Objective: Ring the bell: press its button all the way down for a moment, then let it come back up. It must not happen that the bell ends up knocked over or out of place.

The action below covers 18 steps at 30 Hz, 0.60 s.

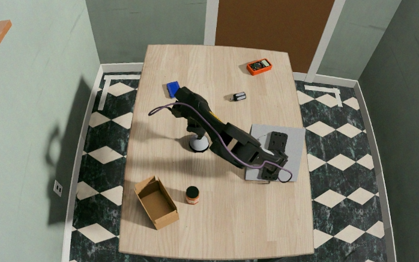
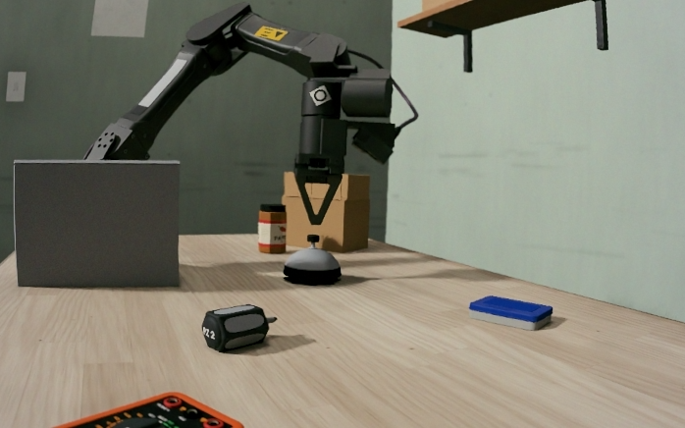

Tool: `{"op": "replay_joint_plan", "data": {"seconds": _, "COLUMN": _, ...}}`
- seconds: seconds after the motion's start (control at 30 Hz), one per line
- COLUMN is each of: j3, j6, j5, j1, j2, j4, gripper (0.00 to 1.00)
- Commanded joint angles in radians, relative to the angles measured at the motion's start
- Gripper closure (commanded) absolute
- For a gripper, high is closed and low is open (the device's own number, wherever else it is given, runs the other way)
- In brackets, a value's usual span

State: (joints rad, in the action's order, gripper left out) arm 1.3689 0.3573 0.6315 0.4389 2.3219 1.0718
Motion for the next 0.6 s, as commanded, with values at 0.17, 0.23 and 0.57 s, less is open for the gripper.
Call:
{"op": "replay_joint_plan", "data": {"seconds": 0.17, "j3": 0.078, "j6": 0.051, "j5": -0.022, "j1": 0.060, "j2": -0.029, "j4": 0.108, "gripper": 1.00}}
{"op": "replay_joint_plan", "data": {"seconds": 0.23, "j3": 0.093, "j6": 0.060, "j5": -0.026, "j1": 0.068, "j2": -0.037, "j4": 0.129, "gripper": 1.00}}
{"op": "replay_joint_plan", "data": {"seconds": 0.57, "j3": 0.147, "j6": 0.088, "j5": -0.038, "j1": 0.093, "j2": -0.042, "j4": 0.199, "gripper": 1.00}}
